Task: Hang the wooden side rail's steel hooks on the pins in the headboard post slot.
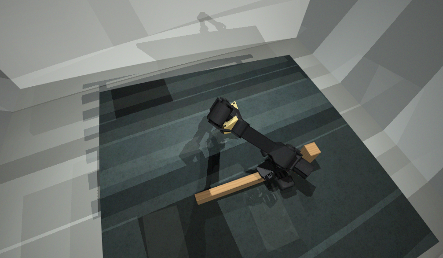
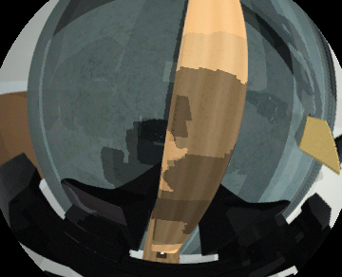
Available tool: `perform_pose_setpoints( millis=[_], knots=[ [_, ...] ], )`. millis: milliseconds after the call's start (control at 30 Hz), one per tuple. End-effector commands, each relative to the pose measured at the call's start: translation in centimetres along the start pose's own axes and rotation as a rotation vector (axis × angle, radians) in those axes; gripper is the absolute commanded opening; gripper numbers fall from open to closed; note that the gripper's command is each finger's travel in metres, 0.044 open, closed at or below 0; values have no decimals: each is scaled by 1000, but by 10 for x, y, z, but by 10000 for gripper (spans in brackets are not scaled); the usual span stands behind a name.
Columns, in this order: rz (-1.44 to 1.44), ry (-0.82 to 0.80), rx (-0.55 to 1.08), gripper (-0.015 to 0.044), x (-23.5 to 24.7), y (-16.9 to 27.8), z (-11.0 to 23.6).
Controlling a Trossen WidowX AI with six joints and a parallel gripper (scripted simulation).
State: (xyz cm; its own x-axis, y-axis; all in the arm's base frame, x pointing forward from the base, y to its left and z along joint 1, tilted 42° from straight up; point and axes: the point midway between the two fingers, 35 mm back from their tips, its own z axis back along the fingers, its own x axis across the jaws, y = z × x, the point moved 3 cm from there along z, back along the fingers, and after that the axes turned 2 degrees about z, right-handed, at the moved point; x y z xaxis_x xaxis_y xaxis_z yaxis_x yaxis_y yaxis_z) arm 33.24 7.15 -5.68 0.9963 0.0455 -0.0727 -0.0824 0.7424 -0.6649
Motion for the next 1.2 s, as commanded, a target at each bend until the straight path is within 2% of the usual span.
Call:
perform_pose_setpoints(
  millis=[0, 1167],
  knots=[
    [0, -7, 4, 0, 1, 2, 3],
    [0, -7, 5, 0, 1, 6, 4]
  ],
)
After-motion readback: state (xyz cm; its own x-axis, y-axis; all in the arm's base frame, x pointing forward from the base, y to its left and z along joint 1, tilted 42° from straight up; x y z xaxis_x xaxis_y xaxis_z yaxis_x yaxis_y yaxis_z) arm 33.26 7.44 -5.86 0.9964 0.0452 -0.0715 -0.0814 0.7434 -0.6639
